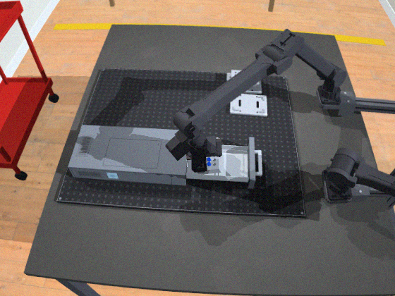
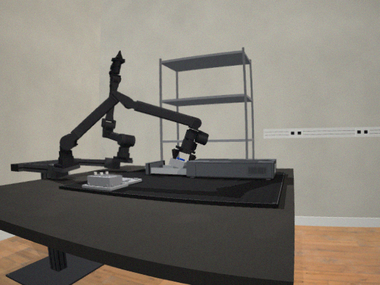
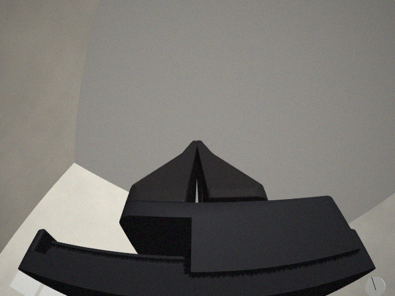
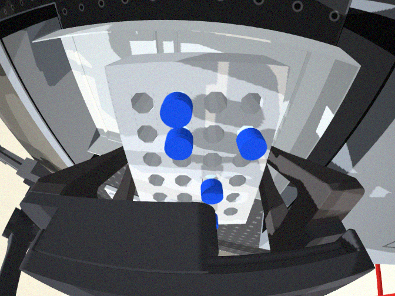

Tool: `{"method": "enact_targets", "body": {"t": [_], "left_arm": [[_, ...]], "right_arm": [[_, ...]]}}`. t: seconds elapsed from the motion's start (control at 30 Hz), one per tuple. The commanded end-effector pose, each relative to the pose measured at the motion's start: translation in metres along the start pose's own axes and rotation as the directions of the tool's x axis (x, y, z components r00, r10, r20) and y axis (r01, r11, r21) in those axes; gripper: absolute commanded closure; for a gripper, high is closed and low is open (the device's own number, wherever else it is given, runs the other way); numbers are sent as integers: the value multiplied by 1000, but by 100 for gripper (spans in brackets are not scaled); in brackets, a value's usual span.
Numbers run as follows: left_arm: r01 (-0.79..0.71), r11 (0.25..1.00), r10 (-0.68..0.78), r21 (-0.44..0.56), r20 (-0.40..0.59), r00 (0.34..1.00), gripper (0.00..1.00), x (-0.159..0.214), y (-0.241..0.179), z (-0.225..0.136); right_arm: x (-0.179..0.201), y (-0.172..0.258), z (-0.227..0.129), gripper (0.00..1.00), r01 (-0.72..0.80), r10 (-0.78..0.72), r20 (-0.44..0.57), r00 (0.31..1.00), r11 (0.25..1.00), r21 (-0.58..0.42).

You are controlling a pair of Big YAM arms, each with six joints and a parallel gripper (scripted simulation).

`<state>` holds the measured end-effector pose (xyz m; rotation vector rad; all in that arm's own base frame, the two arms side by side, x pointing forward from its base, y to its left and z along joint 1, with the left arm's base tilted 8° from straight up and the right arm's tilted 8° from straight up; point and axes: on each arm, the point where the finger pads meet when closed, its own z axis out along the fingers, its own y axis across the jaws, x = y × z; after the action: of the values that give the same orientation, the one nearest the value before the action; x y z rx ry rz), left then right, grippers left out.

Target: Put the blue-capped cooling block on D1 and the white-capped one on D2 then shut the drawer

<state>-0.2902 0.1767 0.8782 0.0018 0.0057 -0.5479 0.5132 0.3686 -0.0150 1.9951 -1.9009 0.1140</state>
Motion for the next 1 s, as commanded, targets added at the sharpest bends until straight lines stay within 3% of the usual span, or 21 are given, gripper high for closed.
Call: {"method": "enact_targets", "body": {"t": [0.0,0.97], "left_arm": [[-8,1000,8,1,-34,999,100,23,-2,8],[-8,1000,8,1,-34,999,100,23,-2,8]], "right_arm": [[16,13,-109,100,-4,4,2,1000,1000,5],[28,31,-168,100,-15,12,51,999,998,61]]}}
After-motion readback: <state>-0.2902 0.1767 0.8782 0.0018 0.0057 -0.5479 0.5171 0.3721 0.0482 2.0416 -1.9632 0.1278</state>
